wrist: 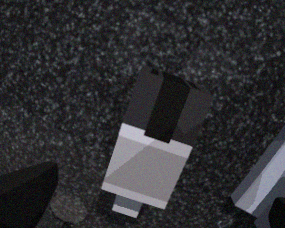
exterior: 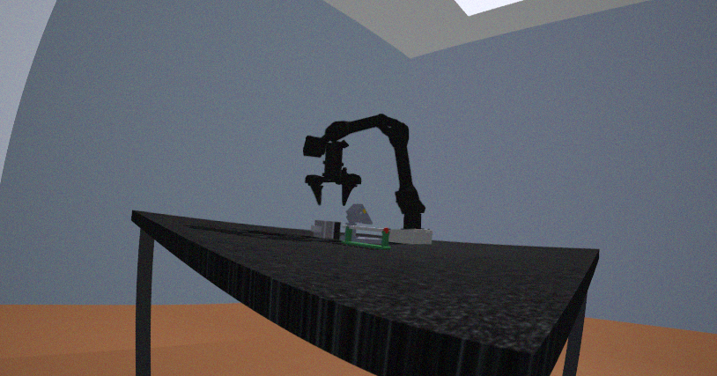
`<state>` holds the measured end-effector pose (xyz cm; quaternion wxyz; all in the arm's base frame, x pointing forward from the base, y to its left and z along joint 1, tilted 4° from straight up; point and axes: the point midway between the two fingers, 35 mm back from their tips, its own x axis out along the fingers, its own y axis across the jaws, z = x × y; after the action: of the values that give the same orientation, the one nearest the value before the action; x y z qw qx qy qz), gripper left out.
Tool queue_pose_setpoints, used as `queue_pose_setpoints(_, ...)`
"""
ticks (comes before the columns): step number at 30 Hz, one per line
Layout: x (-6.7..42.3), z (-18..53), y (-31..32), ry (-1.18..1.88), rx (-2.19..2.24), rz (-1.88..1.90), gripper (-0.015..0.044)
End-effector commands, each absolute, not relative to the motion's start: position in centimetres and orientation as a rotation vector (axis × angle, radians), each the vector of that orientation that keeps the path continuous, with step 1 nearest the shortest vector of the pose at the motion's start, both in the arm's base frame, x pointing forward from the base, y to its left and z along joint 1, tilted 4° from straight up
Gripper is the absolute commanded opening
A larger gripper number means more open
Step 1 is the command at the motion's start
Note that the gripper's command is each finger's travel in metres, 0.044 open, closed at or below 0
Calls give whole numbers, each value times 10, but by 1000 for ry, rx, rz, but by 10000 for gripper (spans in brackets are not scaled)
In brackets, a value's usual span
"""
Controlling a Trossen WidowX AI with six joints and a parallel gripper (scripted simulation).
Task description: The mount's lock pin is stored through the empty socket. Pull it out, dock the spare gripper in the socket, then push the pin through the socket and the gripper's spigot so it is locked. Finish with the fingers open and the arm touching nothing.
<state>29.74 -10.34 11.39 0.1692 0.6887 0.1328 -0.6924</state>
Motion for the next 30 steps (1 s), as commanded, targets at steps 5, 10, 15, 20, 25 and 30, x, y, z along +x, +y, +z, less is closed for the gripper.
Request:
queue_pose_setpoints(5,299,121,-104,864,1604,-1404,440)
queue_pose_setpoints(10,299,125,-104,1043,1292,-1022,440)
queue_pose_setpoints(15,300,130,-104,1102,1032,-734,440)
queue_pose_setpoints(20,300,133,-104,1122,826,-549,440)
queue_pose_setpoints(25,300,136,-104,1115,614,-370,440)
queue_pose_setpoints(30,300,139,-104,1098,390,-207,440)
